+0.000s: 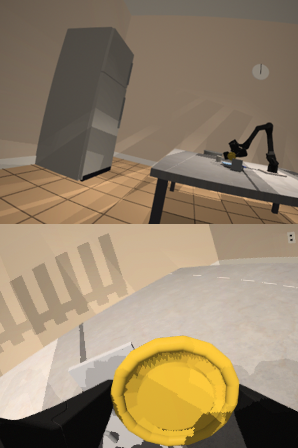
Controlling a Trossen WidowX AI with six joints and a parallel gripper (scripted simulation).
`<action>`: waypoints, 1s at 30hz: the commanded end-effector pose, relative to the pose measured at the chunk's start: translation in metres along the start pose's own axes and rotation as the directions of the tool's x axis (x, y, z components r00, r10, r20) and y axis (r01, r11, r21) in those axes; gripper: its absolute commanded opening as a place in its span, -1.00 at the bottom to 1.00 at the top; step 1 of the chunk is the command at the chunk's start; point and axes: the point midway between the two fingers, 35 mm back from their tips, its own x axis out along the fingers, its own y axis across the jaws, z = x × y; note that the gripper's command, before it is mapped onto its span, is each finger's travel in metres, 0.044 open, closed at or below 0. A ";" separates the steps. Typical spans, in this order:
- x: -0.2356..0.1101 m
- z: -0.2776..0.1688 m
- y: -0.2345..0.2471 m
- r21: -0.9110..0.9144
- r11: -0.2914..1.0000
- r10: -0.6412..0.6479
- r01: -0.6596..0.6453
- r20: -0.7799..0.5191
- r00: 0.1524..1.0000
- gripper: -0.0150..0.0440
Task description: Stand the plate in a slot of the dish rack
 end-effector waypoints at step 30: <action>-0.025 -0.030 0.045 -0.397 0.909 0.216 -0.129 0.184 0.959 -0.49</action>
